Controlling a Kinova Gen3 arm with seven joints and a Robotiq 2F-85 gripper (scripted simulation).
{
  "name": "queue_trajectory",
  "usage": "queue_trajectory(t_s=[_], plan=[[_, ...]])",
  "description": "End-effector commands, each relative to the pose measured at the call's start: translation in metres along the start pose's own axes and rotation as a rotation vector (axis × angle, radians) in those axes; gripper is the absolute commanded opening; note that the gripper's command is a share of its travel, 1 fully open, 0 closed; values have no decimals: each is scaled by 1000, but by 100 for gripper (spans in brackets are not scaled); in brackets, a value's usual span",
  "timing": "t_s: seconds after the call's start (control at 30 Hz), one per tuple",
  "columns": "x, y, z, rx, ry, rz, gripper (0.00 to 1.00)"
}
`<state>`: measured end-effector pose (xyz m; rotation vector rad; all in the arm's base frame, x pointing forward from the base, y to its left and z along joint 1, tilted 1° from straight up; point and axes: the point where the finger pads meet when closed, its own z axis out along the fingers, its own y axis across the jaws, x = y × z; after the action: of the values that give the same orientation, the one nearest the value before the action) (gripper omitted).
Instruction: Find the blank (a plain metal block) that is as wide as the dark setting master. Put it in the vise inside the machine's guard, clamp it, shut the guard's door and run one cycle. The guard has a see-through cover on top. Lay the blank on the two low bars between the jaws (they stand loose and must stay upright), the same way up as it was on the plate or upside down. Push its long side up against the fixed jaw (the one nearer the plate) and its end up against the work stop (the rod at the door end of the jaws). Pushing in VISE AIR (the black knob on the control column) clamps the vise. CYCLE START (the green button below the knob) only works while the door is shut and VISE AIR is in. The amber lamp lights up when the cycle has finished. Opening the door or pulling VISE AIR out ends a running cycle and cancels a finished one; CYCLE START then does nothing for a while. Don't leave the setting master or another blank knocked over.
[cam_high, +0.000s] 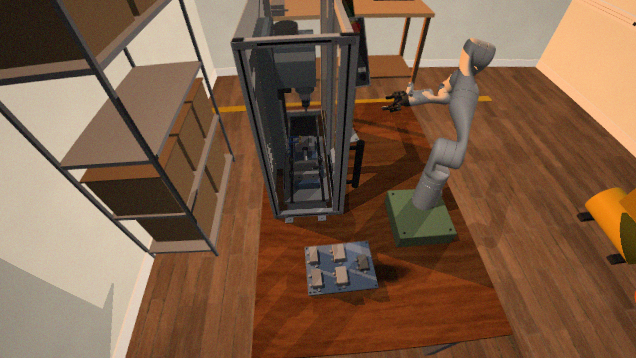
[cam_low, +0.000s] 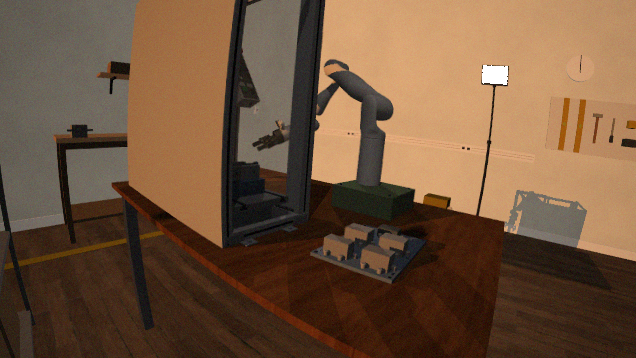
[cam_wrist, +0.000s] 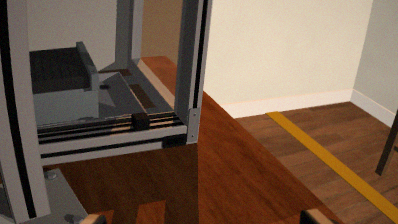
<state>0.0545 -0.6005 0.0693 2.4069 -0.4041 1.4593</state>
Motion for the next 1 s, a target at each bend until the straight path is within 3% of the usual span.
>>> queue_trajectory(t_s=[0.0, 0.53, 0.57, 0.97], plan=[[1, 1, 0, -1, 1, -2, 100], [1, 1, 0, -1, 1, -2, 100], [1, 1, 0, -1, 1, -2, 10], [1, 1, 0, -1, 1, -2, 10]])
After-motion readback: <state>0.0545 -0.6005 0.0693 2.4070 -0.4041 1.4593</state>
